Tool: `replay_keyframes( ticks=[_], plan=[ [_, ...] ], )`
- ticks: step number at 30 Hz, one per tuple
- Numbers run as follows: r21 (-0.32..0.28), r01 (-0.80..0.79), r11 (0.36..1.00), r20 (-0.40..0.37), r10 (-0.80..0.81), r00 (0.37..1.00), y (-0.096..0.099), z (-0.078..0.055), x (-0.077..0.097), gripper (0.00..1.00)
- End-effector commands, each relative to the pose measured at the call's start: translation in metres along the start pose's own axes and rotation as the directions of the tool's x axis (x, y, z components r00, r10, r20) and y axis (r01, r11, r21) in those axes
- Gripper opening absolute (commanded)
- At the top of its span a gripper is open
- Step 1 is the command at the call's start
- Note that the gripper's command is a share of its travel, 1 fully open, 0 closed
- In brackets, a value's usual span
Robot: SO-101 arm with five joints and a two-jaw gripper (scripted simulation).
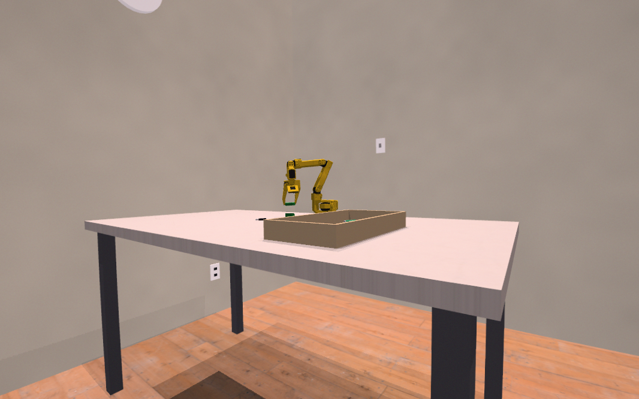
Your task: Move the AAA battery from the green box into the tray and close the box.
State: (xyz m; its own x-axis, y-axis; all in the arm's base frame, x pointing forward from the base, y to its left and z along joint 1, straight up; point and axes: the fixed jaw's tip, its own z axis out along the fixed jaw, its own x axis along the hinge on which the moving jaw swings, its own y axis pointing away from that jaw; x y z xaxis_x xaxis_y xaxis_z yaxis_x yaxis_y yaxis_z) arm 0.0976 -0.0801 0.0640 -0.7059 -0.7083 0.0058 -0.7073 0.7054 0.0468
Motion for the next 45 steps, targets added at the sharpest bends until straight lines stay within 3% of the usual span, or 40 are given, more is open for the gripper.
replay_keyframes(
  ticks=[1,29,45],
  plan=[
    [0.047,-0.001,0.999,0.006,0.001,1.000,-0.0075,-0.0053,0.0002,0.22],
    [0.047,-0.001,0.999,0.006,0.001,1.000,-0.0076,-0.0049,0.0002,0.22],
    [0.047,-0.001,0.999,0.006,0.001,1.000,-0.0087,0.0026,0.0001,0.22]
  ],
)
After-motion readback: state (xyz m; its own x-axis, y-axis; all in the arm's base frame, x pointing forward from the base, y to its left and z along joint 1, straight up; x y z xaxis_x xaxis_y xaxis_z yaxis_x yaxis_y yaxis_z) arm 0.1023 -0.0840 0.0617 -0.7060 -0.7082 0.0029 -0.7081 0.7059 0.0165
